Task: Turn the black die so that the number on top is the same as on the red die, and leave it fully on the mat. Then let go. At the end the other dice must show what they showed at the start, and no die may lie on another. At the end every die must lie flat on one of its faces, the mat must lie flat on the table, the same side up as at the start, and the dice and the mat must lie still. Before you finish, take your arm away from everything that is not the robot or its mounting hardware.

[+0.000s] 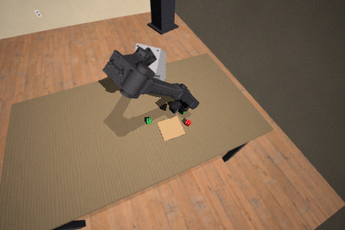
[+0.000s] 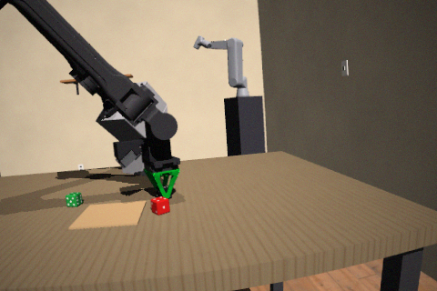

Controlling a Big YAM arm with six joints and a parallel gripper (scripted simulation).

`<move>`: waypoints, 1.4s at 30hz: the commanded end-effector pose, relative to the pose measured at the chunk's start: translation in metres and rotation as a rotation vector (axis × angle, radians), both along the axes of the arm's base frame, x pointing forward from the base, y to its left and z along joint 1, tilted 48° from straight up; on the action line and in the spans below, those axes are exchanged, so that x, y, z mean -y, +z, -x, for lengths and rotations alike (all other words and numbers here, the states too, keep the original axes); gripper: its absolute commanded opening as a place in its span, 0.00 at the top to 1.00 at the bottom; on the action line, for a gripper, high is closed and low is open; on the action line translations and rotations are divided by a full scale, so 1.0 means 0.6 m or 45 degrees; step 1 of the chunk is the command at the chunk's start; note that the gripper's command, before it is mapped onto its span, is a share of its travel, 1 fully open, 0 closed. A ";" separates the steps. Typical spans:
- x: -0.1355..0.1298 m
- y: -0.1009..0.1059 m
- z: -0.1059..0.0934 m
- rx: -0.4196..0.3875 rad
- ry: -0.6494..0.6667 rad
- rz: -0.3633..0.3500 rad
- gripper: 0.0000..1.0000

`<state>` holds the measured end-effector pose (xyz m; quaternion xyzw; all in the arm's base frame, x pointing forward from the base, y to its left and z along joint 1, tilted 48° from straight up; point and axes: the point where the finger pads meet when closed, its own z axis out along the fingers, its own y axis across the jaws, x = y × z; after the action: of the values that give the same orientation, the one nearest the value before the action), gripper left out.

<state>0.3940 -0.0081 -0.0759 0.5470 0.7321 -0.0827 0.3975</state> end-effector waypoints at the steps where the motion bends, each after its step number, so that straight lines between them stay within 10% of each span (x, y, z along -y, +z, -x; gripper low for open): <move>1: -0.016 0.015 0.001 0.020 0.015 -0.008 0.74; 18: -0.105 0.123 0.062 0.044 0.014 -0.020 0.74; 42: -0.082 0.144 0.051 -0.091 0.137 0.088 0.74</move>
<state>0.3479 0.0434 -0.0045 0.5202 0.7516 -0.0976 0.3938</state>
